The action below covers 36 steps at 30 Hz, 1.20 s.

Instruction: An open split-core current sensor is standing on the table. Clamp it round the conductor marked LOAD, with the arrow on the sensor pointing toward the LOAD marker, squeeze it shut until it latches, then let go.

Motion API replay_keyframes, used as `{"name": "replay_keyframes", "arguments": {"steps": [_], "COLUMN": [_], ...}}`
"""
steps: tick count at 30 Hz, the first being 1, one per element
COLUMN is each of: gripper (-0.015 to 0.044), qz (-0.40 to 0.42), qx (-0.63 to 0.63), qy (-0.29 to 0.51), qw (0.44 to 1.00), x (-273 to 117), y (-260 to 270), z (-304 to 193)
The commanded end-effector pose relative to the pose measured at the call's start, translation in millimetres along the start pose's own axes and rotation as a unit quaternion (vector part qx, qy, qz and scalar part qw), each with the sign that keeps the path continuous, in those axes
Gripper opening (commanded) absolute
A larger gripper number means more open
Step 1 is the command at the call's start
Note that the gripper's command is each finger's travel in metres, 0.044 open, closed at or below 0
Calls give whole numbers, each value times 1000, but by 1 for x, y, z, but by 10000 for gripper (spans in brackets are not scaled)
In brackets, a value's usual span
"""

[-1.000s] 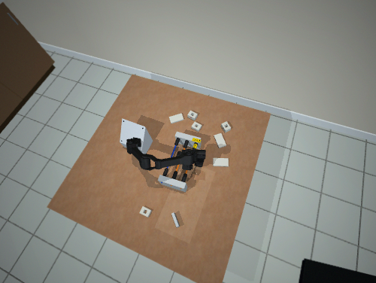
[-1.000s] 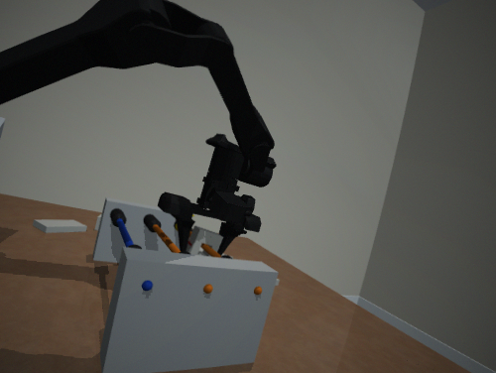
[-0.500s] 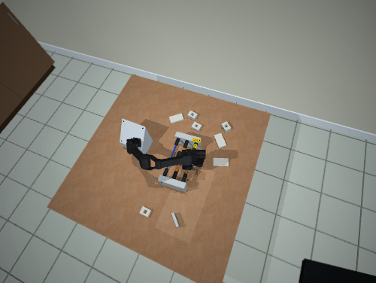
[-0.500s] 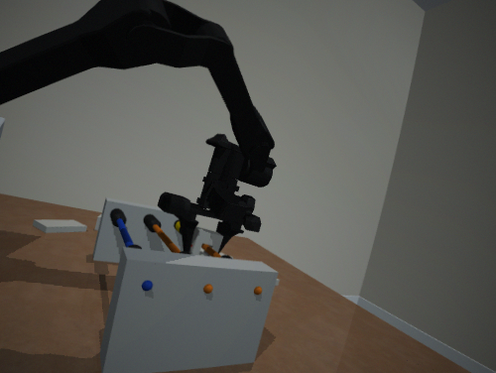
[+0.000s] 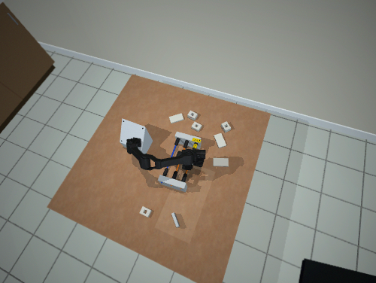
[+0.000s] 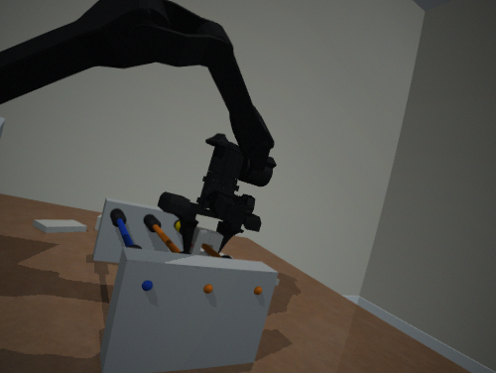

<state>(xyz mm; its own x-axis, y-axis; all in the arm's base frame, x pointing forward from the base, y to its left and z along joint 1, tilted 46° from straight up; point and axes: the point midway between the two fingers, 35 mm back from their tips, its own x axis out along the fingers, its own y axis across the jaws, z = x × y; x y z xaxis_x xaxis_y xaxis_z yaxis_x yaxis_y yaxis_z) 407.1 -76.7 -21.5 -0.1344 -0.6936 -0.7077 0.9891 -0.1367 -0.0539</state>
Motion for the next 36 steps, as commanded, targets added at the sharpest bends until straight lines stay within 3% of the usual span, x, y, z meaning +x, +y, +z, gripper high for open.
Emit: {"name": "replay_keyframes", "arguments": {"steps": [1,36], "gripper": [0,0], "qz": [8,45], "qx": [-3,0], "qy": [-2,2], "qw": [1000,999], "x": [-3,5], "y": [-1,-4], "z": [0,-1]}}
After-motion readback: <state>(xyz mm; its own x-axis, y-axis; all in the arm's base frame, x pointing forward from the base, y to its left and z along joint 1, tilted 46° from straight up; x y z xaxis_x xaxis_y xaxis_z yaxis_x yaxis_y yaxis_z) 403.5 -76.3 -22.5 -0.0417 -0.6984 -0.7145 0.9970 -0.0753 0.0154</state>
